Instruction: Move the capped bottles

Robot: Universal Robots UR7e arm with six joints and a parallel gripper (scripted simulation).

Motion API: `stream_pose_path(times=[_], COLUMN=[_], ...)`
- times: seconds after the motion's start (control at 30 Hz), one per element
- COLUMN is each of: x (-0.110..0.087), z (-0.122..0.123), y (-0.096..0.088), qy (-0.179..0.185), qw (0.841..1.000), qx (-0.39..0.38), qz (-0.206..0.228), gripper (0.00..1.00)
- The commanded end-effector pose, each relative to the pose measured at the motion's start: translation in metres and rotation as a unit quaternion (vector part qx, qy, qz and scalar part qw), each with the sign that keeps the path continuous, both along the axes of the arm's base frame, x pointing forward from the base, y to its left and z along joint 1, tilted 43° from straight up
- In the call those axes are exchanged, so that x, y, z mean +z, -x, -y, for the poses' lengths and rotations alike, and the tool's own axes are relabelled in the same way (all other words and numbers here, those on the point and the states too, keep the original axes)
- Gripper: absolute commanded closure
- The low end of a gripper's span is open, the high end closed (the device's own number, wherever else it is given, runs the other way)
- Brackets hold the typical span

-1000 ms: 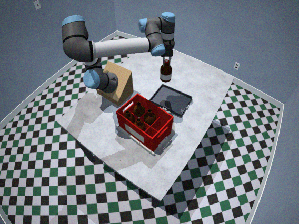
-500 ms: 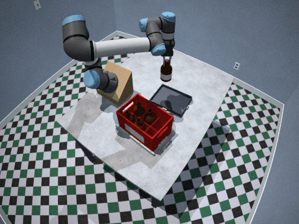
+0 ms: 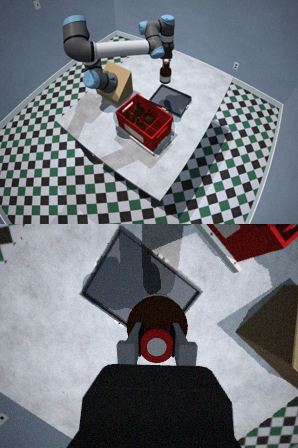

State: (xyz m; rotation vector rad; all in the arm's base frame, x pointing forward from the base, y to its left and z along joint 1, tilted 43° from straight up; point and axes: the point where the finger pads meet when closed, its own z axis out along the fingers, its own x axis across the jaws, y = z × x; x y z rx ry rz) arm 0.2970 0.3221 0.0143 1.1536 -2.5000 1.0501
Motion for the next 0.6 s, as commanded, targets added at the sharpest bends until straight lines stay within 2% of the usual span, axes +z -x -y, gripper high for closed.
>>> stream_pose_path(times=[0.0, 0.1, 0.57], x=[-0.008, -0.005, -0.025], z=[0.008, 0.005, 0.024], y=[-0.002, -0.001, -0.004], qy=[-0.001, -0.001, -0.001], qw=[1.000, 1.000, 1.000], qx=[0.000, 0.000, 0.000], qz=[0.001, 0.000, 0.001], gripper=[1.00, 1.00, 1.00])
